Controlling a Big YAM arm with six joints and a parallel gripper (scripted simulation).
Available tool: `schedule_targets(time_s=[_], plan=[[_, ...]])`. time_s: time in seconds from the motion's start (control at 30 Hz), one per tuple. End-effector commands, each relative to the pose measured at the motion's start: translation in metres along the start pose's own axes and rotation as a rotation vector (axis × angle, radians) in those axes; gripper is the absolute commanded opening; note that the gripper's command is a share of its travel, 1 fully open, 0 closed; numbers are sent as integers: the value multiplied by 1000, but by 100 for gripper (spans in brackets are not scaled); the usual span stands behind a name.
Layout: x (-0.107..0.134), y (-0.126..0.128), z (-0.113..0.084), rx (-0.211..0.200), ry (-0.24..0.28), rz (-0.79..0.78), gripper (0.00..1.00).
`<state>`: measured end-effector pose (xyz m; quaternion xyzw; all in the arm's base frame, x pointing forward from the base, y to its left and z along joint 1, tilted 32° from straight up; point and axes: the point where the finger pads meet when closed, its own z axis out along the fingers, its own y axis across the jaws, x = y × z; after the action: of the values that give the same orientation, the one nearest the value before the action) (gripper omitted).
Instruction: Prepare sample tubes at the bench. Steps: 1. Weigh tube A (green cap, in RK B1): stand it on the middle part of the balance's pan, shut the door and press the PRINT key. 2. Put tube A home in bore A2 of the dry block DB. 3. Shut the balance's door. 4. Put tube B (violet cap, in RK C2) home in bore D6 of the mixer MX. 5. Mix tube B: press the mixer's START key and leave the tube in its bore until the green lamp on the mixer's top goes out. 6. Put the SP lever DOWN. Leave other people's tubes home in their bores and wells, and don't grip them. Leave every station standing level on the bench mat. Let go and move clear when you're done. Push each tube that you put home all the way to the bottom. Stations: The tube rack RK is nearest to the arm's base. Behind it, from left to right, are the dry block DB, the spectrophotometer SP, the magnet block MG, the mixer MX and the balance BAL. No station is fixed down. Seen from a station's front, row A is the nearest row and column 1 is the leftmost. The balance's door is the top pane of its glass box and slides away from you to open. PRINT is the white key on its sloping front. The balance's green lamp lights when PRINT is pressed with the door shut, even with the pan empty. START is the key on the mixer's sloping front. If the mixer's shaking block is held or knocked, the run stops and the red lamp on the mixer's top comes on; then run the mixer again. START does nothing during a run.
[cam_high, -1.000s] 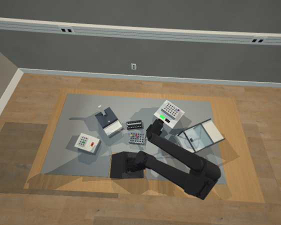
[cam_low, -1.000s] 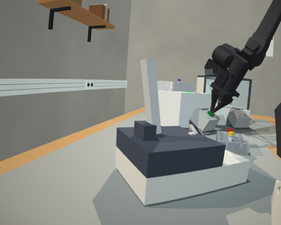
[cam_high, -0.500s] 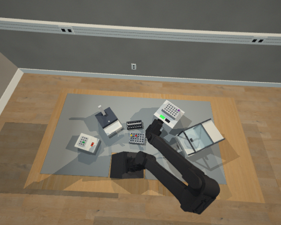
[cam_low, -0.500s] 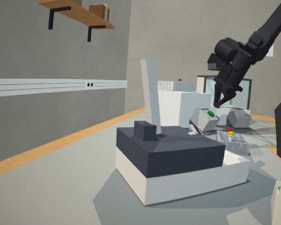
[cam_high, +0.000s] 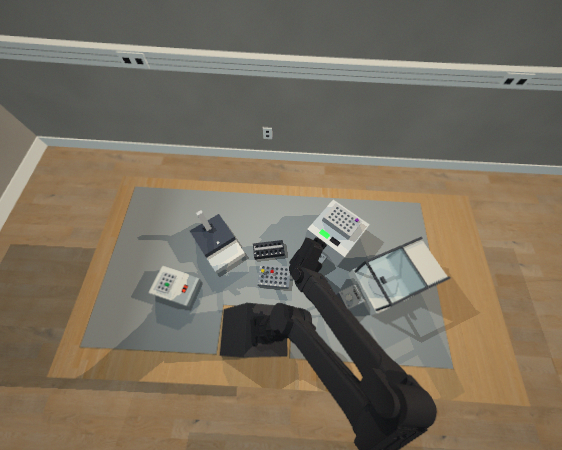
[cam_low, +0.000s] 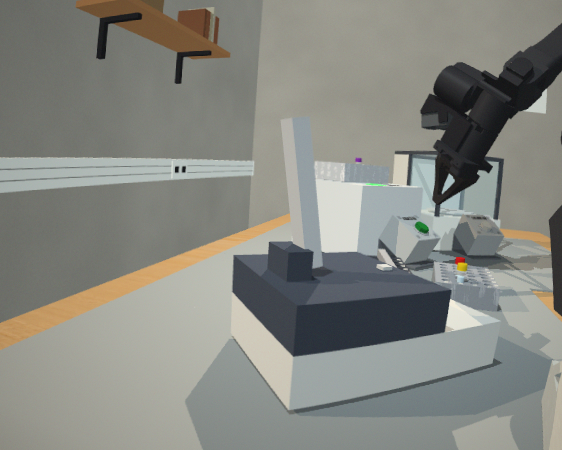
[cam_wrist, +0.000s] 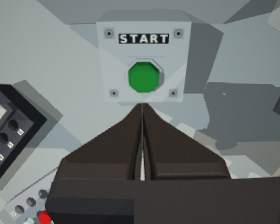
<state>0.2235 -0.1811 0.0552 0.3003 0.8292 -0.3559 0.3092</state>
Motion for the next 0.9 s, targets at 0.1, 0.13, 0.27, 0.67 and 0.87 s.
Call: schedule_targets(time_s=[0.1, 0.13, 0.27, 0.67, 0.87], plan=[[-22, 5, -13, -12, -22, 33, 0], [-23, 5, -15, -12, -23, 33, 0], [-23, 5, -23, -13, -23, 35, 0], [-25, 5, -41, -16, -23, 39, 0], [-25, 5, -50, -17, -22, 40, 0]])
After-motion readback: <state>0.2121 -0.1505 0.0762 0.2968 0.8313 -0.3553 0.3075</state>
